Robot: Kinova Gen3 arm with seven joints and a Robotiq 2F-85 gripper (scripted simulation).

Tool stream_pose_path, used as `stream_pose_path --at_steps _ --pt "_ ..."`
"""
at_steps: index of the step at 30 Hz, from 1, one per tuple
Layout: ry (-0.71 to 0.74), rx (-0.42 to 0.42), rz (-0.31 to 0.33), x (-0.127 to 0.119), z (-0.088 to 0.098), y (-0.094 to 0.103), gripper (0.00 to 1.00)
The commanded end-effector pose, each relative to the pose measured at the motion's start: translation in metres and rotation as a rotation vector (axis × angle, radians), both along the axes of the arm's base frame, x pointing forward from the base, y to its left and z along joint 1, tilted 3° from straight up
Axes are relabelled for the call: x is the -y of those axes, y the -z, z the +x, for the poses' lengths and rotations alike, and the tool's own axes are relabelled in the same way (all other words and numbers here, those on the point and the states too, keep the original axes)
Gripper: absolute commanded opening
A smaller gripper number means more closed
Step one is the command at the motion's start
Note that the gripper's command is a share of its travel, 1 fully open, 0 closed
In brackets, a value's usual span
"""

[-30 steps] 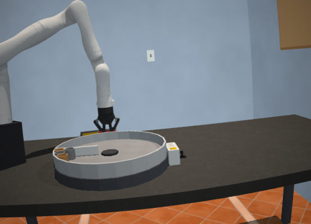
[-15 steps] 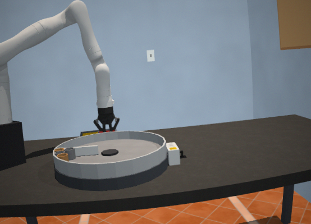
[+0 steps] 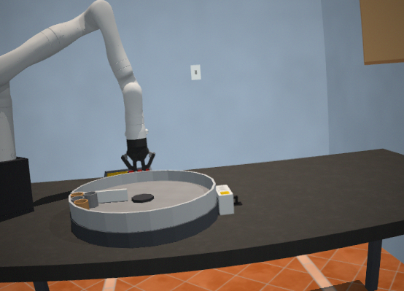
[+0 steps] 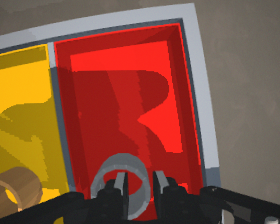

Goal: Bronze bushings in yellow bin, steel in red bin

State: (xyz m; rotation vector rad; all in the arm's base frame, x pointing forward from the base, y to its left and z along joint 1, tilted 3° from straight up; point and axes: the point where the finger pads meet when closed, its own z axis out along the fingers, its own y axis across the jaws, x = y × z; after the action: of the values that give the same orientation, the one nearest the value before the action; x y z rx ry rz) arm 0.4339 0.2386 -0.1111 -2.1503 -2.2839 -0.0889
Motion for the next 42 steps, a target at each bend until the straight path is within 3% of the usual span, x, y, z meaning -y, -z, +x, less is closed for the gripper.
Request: stream_pose_path --at_steps 1,42 --pt "0.0 0.003 0.002 -0.0008 0.0006 -0.0035 0.19" --pt "0.0 0.003 0.002 -0.0004 0.0002 -0.0125 0.19"
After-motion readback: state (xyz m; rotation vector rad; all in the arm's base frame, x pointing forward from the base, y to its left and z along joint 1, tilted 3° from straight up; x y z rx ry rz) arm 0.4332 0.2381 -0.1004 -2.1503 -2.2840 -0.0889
